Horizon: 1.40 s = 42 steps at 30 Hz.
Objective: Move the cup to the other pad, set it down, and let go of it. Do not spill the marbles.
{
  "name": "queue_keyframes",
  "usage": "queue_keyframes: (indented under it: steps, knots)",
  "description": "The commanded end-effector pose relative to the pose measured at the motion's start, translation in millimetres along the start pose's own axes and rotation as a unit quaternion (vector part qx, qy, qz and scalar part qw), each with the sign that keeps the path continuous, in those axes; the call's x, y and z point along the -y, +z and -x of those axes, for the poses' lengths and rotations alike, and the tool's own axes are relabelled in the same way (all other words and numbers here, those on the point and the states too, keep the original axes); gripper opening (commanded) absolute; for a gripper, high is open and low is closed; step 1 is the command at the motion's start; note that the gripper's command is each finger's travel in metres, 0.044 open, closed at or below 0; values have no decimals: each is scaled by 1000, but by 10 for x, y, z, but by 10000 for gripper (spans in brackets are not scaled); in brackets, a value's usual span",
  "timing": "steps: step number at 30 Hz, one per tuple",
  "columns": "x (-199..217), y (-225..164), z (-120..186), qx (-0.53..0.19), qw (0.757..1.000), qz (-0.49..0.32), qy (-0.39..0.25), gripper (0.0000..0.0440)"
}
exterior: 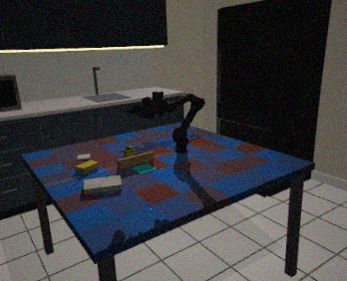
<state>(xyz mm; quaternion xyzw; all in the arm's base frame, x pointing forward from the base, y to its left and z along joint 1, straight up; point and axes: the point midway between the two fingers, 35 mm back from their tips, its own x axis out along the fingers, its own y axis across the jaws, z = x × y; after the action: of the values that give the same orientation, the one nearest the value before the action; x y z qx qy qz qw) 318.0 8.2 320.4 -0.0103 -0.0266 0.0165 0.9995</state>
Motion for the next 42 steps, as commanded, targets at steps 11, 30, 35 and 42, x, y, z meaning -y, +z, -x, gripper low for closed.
queue_keyframes:
  steps: [11, 30, 35, 42]
  knots:
    - [-41, -114, -52, -53, 999, -12, -4, 111]
    - [-296, -336, -201, -181, 982, -50, 23, 96]
    - [-350, -397, -228, -217, 974, -59, 25, 95]
    - [-413, -485, -256, -269, 960, -70, 23, 96]
